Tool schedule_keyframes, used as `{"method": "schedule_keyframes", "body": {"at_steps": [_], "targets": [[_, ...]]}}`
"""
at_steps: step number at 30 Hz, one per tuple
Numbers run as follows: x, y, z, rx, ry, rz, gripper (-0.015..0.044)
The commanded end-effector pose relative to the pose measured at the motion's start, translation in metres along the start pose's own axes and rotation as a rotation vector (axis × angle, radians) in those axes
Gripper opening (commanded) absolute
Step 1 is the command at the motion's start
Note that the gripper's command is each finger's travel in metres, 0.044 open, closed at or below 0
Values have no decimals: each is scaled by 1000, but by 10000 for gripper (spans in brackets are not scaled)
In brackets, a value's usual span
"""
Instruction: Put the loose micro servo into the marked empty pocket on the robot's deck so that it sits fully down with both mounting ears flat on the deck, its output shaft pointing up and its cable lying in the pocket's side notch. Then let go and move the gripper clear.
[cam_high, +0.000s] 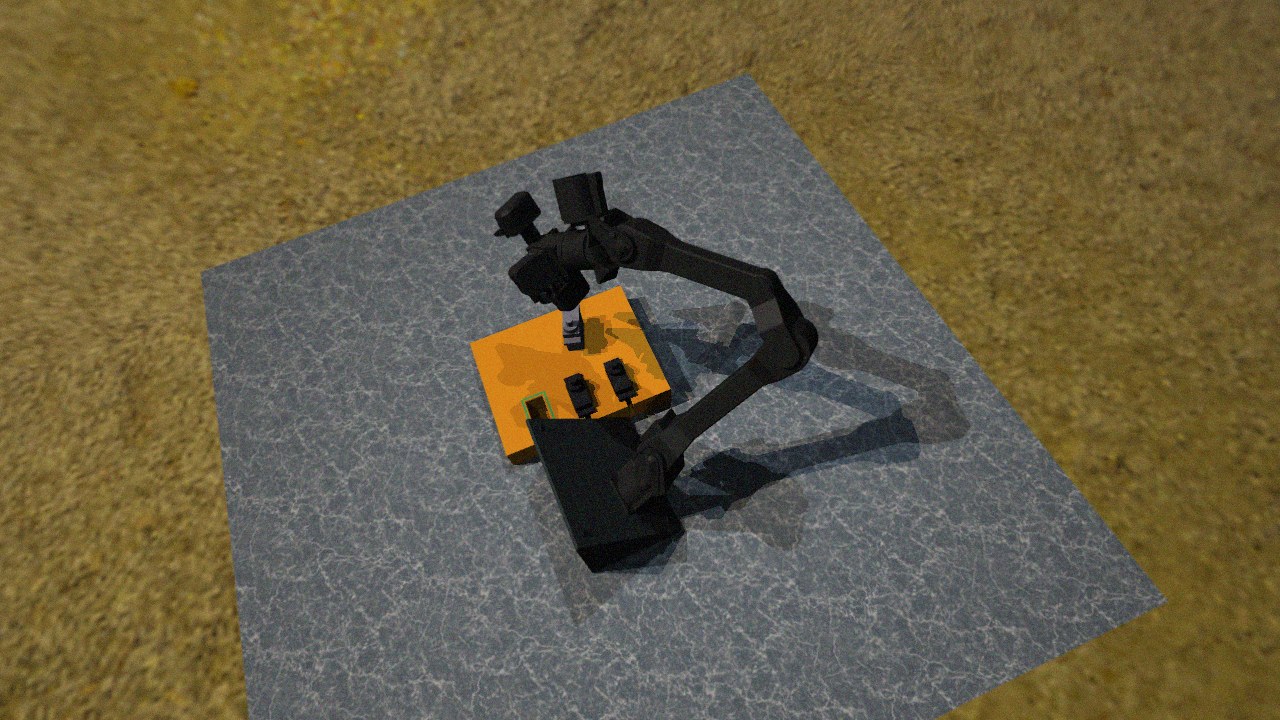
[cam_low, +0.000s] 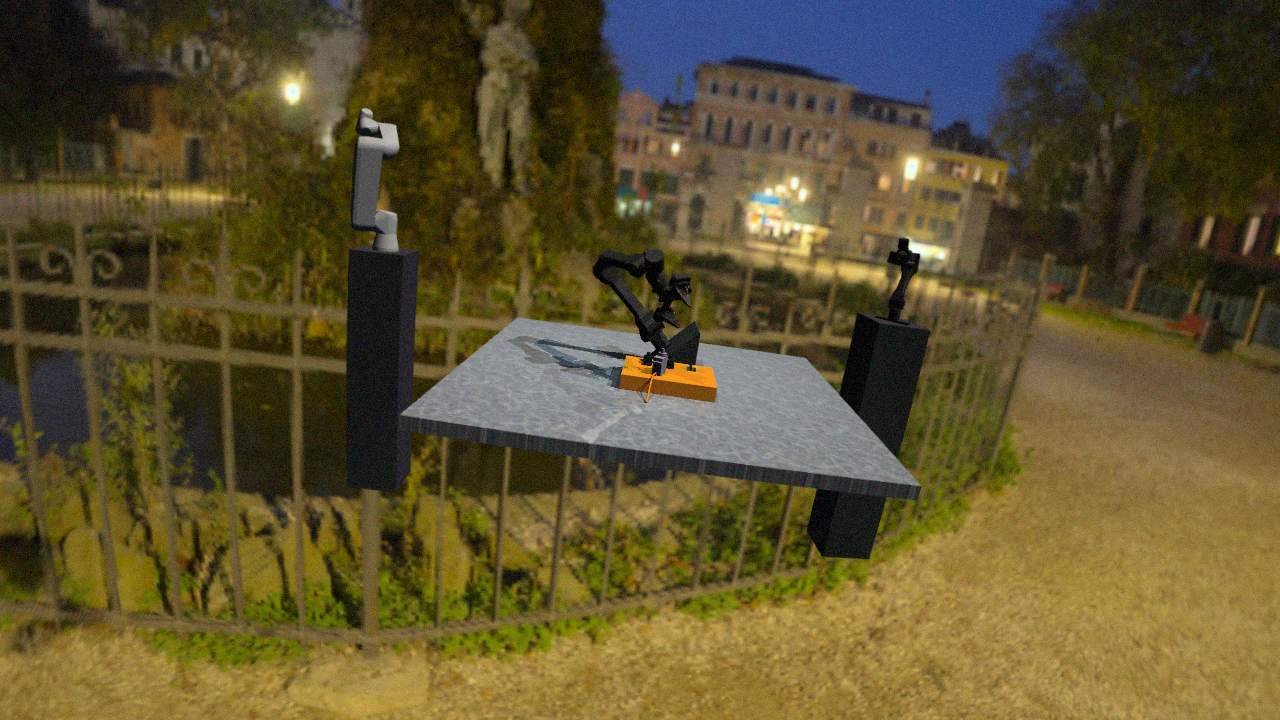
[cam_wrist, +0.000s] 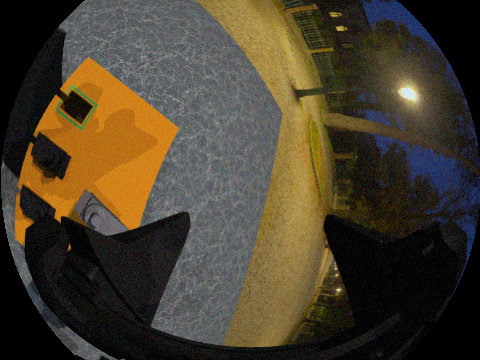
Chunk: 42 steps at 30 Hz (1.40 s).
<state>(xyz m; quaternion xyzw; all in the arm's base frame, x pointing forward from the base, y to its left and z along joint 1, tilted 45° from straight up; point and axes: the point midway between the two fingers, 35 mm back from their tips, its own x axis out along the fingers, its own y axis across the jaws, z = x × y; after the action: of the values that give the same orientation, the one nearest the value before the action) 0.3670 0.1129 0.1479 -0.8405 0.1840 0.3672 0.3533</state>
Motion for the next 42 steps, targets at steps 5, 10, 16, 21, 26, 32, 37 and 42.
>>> {"method": "schedule_keyframes", "body": {"at_steps": [5, 10, 16, 21, 26, 32, 37, 42], "targets": [[14, 23, -2, -106, -14, 222, 440], [20, 40, -4, -182, -30, 371, 440], [22, 59, -8, -284, -57, 545, 440], [22, 73, -13, -374, -86, 686, 440], [20, 84, -19, -471, -121, 823, 440], [15, 95, -29, -593, -172, 981, 440], [14, 97, -31, -624, -186, 1019, 440], [20, 107, -33, -624, -185, 1018, 440]]}}
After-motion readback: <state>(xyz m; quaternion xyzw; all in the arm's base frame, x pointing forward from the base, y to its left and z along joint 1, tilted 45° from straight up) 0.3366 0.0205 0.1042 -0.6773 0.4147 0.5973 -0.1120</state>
